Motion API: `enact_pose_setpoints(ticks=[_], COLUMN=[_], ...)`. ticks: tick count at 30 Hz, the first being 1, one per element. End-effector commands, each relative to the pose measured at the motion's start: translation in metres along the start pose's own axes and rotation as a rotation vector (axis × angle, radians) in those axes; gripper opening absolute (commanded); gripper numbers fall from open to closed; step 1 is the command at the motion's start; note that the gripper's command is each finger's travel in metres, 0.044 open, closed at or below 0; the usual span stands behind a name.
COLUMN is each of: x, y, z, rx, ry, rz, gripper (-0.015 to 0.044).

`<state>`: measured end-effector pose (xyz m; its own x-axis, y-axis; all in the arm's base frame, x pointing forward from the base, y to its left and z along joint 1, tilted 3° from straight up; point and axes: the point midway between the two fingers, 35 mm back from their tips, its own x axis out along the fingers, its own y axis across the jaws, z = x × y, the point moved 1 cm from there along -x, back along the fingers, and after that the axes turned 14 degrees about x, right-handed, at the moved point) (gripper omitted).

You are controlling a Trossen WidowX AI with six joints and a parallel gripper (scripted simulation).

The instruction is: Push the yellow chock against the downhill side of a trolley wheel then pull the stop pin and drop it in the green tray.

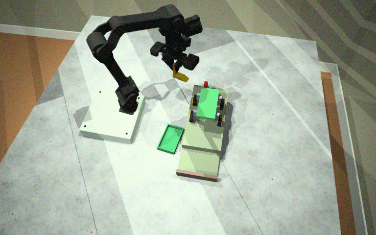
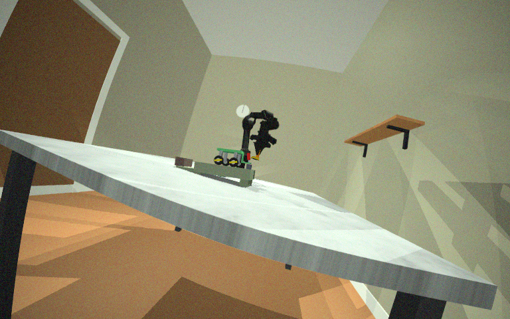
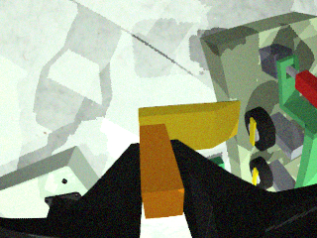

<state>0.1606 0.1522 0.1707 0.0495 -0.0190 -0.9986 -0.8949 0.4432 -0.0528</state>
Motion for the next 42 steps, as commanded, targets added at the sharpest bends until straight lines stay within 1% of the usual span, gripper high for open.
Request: enact_pose_setpoints(ticks=[1,42], x=[-0.0001,-0.0001], y=[0.0005,0.0004], z=[-0.0001,-0.0002], rx=[0.115,1.521], ry=[0.001,0.003], rz=[0.003,0.004], gripper=[0.0,0.0])
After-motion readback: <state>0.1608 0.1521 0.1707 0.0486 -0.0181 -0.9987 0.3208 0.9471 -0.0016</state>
